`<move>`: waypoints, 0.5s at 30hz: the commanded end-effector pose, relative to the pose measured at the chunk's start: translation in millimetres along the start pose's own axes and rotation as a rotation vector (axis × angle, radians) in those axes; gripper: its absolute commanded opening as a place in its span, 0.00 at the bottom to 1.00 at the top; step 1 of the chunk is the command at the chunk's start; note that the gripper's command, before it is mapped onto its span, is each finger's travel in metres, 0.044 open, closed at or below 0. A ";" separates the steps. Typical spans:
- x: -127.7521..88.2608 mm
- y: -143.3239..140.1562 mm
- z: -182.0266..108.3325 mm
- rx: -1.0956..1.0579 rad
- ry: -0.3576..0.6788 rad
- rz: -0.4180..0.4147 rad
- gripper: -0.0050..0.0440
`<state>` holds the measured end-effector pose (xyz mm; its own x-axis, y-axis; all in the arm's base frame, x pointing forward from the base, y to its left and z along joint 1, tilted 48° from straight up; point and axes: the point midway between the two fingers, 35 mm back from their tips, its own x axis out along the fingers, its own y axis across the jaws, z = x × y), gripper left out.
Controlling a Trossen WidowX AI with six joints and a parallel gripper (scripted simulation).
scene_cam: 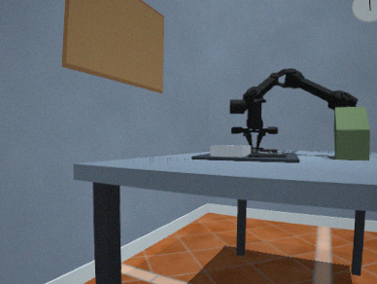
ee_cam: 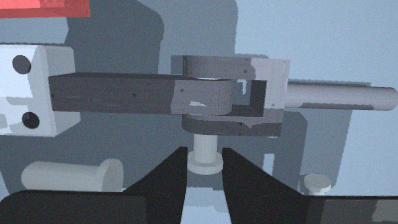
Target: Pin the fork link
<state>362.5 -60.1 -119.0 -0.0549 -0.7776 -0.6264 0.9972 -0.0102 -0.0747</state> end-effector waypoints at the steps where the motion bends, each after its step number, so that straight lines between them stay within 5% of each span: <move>1: -6.5 8.6 21.1 0.039 -0.031 0.018 0.00; 15: -5.6 7.0 23.2 0.038 -0.036 0.014 0.00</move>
<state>362.5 -60.1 -119.0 -0.0549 -0.7775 -0.6264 0.9971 -0.0102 -0.0748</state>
